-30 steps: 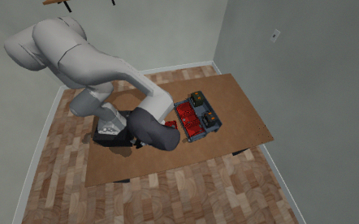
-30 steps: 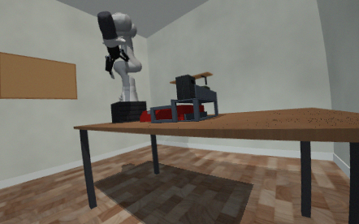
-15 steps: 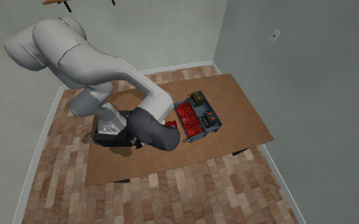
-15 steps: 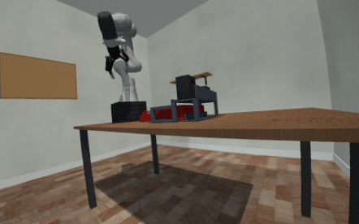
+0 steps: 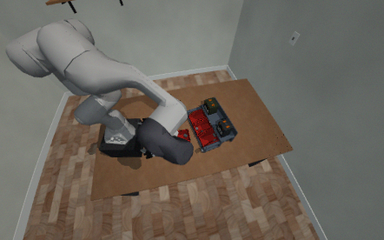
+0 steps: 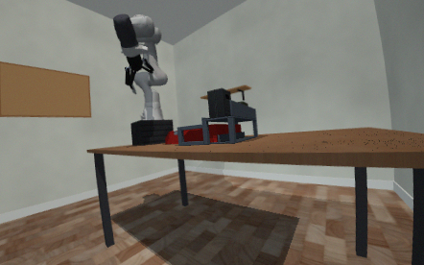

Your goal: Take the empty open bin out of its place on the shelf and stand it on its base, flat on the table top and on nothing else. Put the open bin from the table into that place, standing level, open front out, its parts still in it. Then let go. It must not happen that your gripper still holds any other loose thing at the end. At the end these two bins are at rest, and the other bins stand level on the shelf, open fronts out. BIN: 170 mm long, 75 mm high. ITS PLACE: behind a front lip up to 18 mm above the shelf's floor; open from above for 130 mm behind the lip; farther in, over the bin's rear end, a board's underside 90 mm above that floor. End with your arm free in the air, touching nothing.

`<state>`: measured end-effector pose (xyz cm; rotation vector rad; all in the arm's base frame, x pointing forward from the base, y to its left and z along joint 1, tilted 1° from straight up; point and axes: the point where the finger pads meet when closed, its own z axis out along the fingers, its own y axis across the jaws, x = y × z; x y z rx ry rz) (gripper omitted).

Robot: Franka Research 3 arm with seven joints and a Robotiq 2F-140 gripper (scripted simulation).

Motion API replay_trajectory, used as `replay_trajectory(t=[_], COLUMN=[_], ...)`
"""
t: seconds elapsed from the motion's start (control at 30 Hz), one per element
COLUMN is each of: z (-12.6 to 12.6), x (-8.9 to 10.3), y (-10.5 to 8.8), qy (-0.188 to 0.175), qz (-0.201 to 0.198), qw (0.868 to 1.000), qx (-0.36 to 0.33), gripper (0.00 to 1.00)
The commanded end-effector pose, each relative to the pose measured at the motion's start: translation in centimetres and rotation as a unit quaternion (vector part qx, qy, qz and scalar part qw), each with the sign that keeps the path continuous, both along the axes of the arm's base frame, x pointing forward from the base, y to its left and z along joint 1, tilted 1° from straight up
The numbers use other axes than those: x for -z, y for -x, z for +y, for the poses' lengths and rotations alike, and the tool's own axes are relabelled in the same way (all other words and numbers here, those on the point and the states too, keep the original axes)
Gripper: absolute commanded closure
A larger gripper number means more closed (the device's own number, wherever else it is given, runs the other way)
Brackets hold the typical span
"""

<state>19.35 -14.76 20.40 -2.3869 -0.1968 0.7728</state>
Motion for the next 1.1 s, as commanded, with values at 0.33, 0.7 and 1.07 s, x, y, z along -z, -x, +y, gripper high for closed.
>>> replay_trajectory(t=[0.33, 0.7, 1.07], z=[1.9, 3.4, 4.6], x=[1.7, 3.0, 4.1], y=[-3.2, -5.6, -7.6], qy=[0.028, 0.042, 0.054], qz=[0.049, 0.081, 0.106], qw=[0.987, 0.962, 0.933], qx=[0.152, 0.258, 0.341], gripper=[0.00, 0.00, 0.00])
